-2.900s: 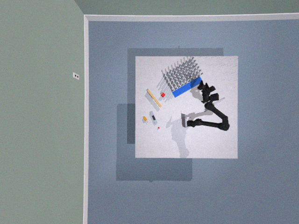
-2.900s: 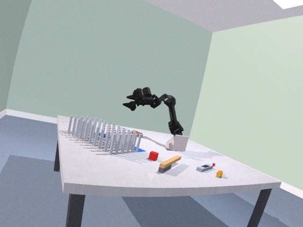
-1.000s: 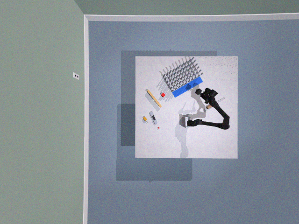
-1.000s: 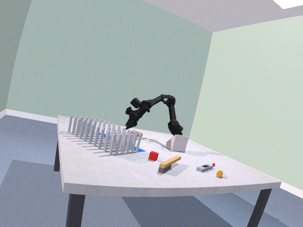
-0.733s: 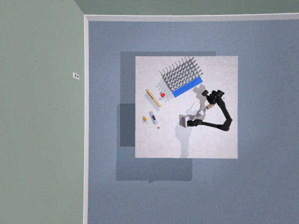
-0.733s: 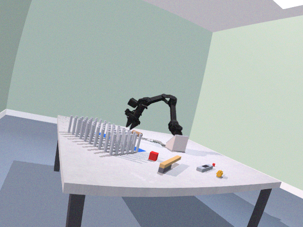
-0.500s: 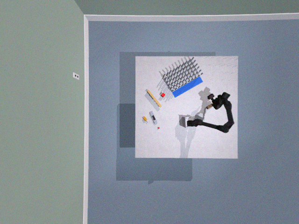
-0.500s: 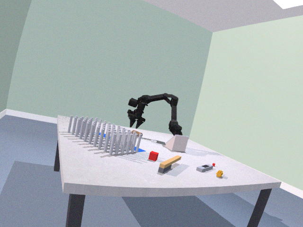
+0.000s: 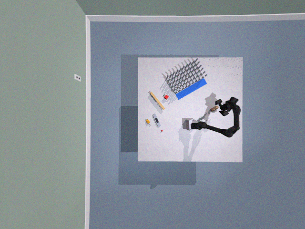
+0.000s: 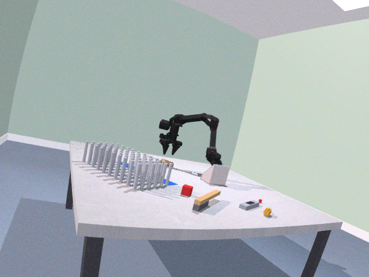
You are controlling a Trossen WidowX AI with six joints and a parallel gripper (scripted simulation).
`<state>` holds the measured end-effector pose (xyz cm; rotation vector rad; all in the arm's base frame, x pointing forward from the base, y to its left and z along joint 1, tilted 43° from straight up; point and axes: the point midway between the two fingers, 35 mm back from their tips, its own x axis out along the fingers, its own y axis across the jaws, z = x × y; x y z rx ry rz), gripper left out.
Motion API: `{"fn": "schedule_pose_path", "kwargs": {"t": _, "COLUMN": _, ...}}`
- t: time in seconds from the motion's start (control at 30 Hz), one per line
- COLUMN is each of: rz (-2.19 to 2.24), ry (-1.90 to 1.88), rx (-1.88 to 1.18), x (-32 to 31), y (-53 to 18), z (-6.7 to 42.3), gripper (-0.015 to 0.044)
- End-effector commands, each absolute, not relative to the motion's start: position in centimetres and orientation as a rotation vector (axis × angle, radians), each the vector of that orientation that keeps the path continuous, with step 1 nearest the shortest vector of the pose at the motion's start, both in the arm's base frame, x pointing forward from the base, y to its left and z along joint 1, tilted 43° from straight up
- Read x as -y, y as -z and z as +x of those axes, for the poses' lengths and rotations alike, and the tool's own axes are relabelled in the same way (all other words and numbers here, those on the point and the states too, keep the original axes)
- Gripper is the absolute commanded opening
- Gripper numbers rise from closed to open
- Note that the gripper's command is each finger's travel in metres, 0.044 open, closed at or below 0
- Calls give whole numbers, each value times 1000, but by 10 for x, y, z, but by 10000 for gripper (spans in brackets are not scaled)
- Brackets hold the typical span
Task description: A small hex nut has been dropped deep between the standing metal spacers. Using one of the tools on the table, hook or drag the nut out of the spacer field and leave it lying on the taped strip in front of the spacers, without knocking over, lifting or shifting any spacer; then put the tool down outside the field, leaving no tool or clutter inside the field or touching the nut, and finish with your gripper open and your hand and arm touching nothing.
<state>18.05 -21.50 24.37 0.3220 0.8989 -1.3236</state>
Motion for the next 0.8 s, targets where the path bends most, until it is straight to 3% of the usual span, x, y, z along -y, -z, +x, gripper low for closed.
{"fn": "schedule_pose_path", "kwargs": {"t": 0.0, "rz": 322, "ry": 1334, "rx": -903, "x": 215, "y": -242, "z": 178, "gripper": 440}}
{"fn": "schedule_pose_path", "kwargs": {"t": 0.13, "rz": 322, "ry": 1334, "rx": -903, "x": 215, "y": -242, "z": 178, "gripper": 440}}
{"fn": "schedule_pose_path", "kwargs": {"t": 0.33, "rz": 322, "ry": 1334, "rx": -903, "x": 215, "y": -242, "z": 178, "gripper": 282}}
{"fn": "schedule_pose_path", "kwargs": {"t": 0.77, "rz": 323, "ry": 1334, "rx": -903, "x": 219, "y": -238, "z": 178, "gripper": 280}}
